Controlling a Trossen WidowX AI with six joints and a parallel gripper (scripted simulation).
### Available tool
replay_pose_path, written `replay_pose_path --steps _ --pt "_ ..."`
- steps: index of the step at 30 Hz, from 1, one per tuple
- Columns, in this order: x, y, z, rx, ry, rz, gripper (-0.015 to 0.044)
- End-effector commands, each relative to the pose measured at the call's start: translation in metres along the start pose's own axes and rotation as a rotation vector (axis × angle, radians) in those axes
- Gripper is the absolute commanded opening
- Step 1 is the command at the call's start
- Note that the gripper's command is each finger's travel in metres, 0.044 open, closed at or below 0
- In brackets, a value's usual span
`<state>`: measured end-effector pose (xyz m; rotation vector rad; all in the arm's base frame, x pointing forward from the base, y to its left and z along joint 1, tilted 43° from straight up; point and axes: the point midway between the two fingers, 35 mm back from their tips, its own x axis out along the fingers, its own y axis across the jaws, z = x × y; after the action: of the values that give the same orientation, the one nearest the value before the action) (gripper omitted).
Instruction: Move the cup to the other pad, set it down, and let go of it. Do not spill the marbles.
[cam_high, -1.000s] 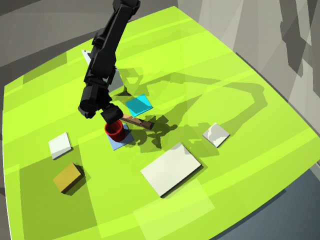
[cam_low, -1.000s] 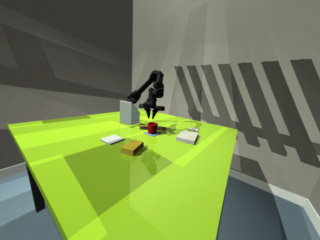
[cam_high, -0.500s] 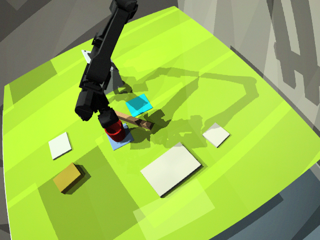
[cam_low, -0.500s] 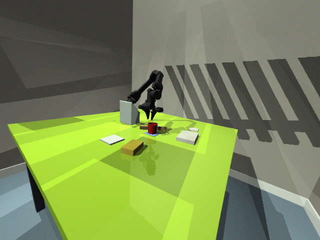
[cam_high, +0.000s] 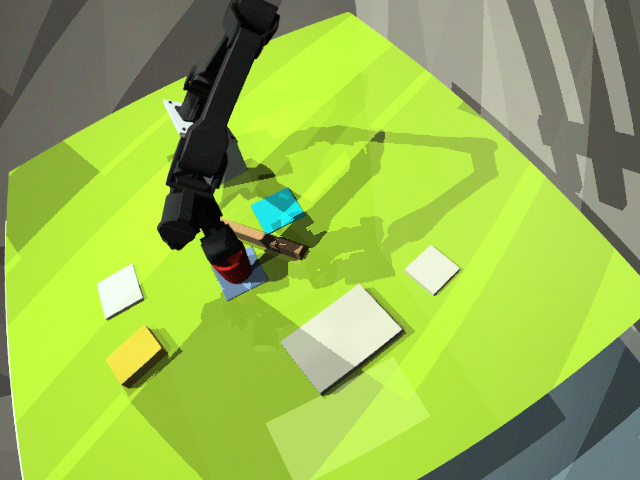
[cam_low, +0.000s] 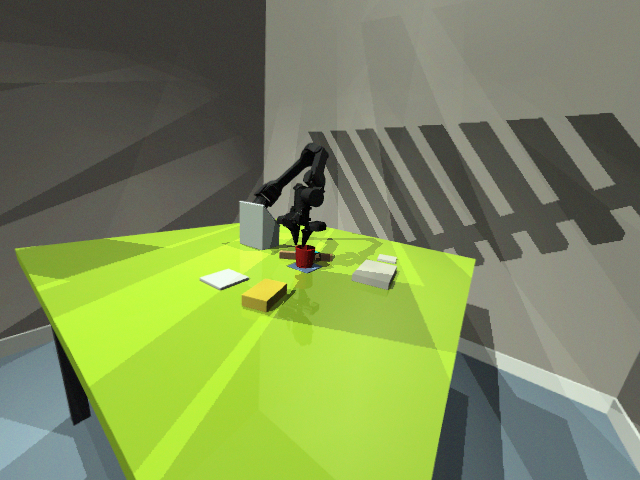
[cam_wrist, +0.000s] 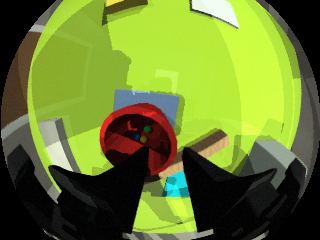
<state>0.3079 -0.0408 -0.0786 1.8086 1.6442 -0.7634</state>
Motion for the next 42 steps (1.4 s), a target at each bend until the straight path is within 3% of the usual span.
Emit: replay_pose_path --steps 1,27,29,42 --pt "0.009 -0.003 -0.001 0.01 0.008 -0.007 0.0148" --pt "0.039 -0.005 -0.002 0.01 0.011 -0.008 0.0148" --pt "0.037 -0.004 -0.002 0.002 0.006 -0.006 0.0095" --pt "0.037 -0.004 -0.002 0.002 0.006 -0.006 0.0009"
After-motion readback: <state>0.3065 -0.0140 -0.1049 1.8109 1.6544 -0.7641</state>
